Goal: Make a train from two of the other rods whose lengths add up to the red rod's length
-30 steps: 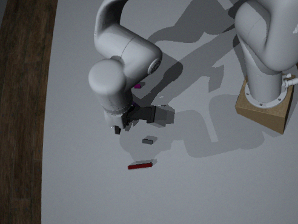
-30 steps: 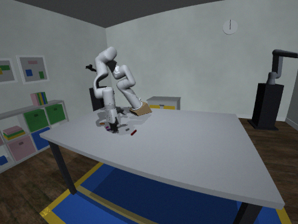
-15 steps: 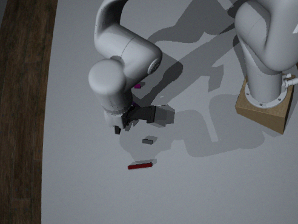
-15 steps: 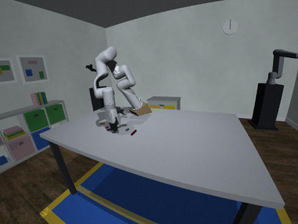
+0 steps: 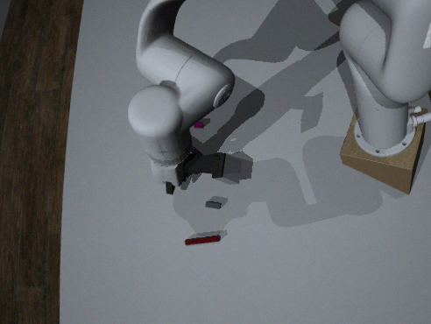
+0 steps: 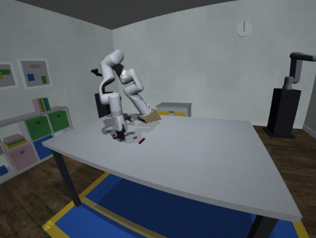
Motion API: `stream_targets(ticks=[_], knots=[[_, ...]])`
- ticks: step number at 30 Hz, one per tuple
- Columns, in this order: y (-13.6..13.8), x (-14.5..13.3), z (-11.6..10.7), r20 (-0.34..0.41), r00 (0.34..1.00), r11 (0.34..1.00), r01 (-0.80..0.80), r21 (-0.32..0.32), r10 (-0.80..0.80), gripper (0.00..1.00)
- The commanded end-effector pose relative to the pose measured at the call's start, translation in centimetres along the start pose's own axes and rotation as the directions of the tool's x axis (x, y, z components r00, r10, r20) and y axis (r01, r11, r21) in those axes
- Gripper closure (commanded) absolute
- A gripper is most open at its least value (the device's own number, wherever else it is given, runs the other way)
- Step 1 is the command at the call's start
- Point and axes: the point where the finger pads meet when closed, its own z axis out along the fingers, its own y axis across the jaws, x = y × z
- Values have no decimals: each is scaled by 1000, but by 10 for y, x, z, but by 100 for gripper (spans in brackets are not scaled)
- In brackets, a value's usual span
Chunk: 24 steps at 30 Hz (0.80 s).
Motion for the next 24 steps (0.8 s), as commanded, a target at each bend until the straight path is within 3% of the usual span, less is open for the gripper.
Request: stream_targets(ticks=[1,24], knots=[[1,-1,-1,3,1000,1000,-1,-2,1,76],[1,-1,13,3,1000,1000,-1,-2,1,76]])
